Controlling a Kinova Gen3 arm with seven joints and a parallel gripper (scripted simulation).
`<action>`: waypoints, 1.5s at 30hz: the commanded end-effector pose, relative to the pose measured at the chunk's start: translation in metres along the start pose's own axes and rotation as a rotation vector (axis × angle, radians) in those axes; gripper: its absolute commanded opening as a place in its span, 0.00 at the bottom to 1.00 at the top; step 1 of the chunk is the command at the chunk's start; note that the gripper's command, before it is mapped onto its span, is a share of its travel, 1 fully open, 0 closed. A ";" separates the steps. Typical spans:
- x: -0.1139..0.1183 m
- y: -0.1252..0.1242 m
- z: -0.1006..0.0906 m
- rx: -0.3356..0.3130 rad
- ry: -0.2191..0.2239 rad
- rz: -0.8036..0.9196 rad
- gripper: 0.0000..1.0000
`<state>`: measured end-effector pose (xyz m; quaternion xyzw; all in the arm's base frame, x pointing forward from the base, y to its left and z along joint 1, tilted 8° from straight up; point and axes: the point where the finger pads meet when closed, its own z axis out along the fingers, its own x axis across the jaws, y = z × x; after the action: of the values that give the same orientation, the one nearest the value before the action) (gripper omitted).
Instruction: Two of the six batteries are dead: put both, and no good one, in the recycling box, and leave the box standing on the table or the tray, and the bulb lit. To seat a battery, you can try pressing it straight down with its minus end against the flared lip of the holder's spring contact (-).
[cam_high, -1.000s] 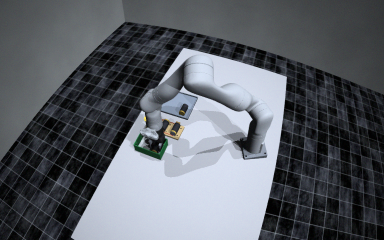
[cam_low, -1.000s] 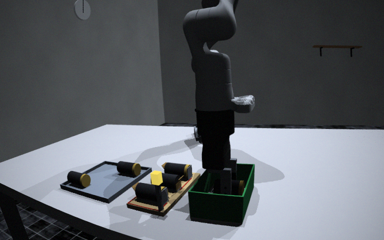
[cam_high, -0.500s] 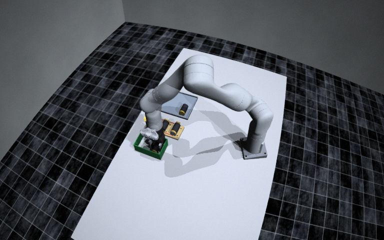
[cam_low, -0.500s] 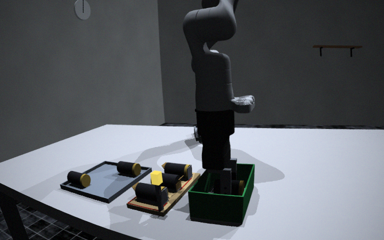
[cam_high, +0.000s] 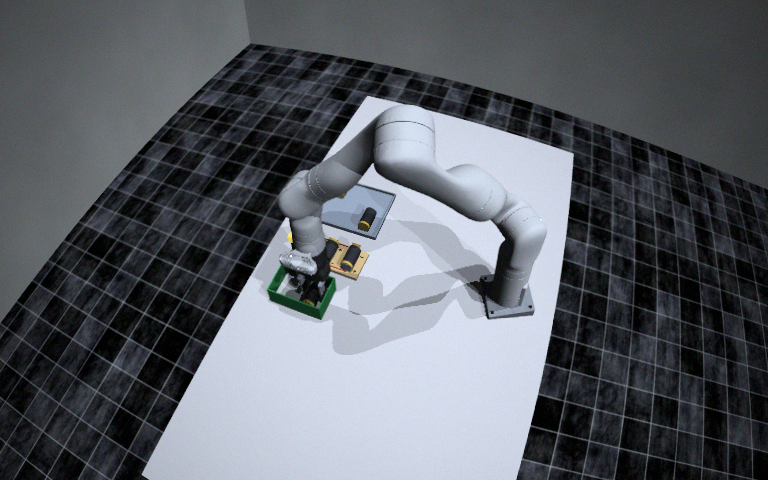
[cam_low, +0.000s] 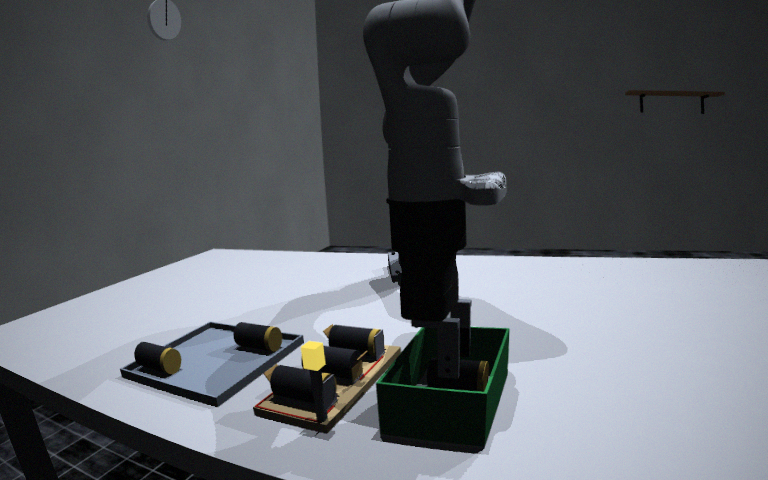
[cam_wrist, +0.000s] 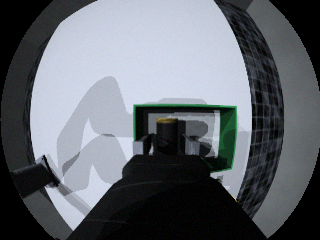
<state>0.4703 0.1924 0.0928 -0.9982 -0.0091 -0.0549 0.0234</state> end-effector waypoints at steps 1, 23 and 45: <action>0.002 -0.004 -0.015 0.008 0.010 -0.004 0.90; 0.002 -0.003 -0.067 0.008 0.010 -0.004 0.90; 0.001 -0.002 -0.112 0.008 0.010 -0.004 0.90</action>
<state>0.4591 0.1892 0.2028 -0.9979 -0.0111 -0.0587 0.0262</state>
